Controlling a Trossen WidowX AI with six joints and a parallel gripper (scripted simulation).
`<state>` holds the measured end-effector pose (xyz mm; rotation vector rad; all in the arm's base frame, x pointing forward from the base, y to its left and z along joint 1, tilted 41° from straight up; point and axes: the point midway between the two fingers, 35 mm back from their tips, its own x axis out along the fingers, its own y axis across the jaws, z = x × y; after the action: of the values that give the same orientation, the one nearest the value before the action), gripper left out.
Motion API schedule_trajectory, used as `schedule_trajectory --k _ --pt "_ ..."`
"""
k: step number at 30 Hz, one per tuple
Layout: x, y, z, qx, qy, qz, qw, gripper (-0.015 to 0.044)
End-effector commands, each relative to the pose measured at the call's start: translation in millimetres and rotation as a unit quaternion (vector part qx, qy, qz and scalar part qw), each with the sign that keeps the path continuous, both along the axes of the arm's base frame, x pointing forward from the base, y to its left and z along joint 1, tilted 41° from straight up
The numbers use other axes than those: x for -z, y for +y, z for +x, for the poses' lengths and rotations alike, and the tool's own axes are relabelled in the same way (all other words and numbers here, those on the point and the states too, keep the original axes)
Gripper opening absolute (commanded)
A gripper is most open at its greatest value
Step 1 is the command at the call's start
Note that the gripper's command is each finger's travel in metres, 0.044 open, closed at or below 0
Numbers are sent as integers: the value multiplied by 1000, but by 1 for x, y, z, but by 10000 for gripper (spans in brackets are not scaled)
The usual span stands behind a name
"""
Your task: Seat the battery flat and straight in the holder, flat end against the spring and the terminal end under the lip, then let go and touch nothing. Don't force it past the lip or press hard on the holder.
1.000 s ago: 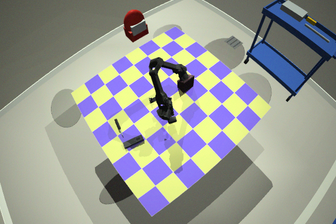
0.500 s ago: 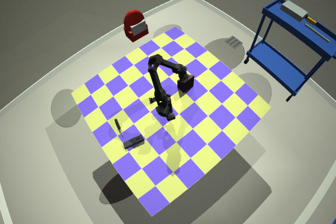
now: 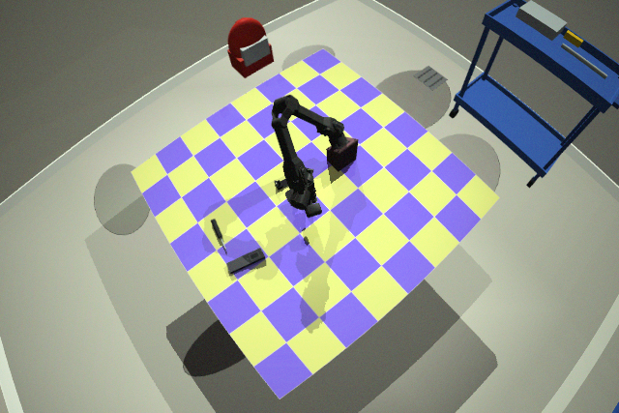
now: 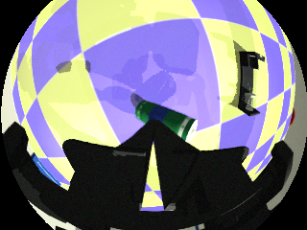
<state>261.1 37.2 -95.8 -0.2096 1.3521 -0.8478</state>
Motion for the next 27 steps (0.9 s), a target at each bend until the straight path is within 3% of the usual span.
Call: schedule_trajectory --k 1,7,15,26,27 --pt "-2 -5 -3 -1 1 -3 1000 0" --pt "-6 0 -2 1 2 -1 1000 0" --pt "-62 46 -1 -1 1 -1 1000 0" --pt "-63 48 0 -5 -3 -1 1000 0" --pt "-63 47 0 2 -7 -1 1000 26"
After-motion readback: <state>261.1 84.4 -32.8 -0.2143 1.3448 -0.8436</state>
